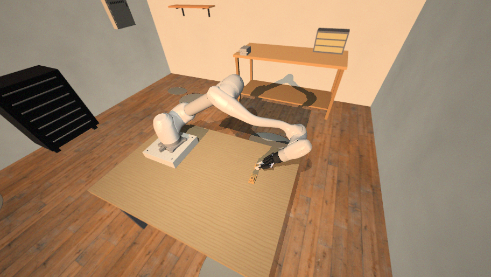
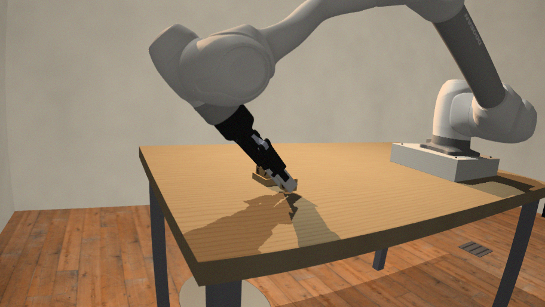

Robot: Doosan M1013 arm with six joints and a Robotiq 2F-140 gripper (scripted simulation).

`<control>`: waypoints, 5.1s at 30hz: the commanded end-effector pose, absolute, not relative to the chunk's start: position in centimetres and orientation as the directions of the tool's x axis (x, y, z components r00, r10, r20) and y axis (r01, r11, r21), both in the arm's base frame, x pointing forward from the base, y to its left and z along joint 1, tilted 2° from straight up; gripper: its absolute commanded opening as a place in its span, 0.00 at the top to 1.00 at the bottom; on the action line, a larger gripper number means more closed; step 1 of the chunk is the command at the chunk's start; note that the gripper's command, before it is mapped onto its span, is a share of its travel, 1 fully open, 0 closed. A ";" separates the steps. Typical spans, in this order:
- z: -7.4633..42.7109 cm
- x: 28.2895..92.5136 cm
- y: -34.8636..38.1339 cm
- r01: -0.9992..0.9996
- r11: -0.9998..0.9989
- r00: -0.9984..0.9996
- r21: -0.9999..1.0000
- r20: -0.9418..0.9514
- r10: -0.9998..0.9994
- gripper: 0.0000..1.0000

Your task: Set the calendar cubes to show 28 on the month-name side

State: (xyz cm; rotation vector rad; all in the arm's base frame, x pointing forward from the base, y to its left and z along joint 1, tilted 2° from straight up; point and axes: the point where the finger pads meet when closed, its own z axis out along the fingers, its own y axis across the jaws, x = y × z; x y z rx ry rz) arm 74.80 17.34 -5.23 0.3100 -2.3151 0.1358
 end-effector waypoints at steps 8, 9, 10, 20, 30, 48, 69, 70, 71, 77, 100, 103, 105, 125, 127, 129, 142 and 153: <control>-6.0 74.5 17.3 -0.263 0.965 -0.664 -0.009 0.727 -0.174 0.76; -6.1 74.5 17.3 -0.263 0.965 -0.664 -0.009 0.727 -0.174 0.76; -6.1 74.5 17.3 -0.263 0.965 -0.664 -0.009 0.727 -0.174 0.76; -6.3 74.5 17.3 -0.263 0.965 -0.664 -0.009 0.727 -0.174 0.76; -6.3 74.5 17.3 -0.263 0.965 -0.664 -0.009 0.727 -0.174 0.76; -6.3 74.5 17.3 -0.263 0.965 -0.664 -0.009 0.727 -0.174 0.76; -6.3 74.5 17.3 -0.263 0.965 -0.664 -0.009 0.727 -0.174 0.76; -6.3 74.5 17.3 -0.263 0.965 -0.664 -0.009 0.727 -0.174 0.76; -6.3 74.5 17.3 -0.263 0.965 -0.664 -0.009 0.727 -0.174 0.76; -6.3 74.5 17.3 -0.263 0.965 -0.664 -0.009 0.727 -0.174 0.76; -6.3 74.5 17.3 -0.263 0.965 -0.664 -0.009 0.727 -0.174 0.76; -6.3 74.5 17.3 -0.263 0.965 -0.664 -0.009 0.727 -0.174 0.76; -6.3 74.5 17.3 -0.263 0.965 -0.664 -0.009 0.727 -0.174 0.76; -6.3 74.5 17.3 -0.263 0.965 -0.664 -0.009 0.727 -0.174 0.67; -6.3 74.5 17.3 -0.263 0.965 -0.664 -0.009 0.727 -0.174 0.65; -6.3 74.5 17.3 -0.263 0.965 -0.664 -0.009 0.727 -0.174 0.54; -6.3 74.5 17.3 -0.263 0.965 -0.664 -0.009 0.727 -0.174 0.54; -5.8 74.5 17.3 -0.263 0.965 -0.664 -0.009 0.727 -0.174 0.54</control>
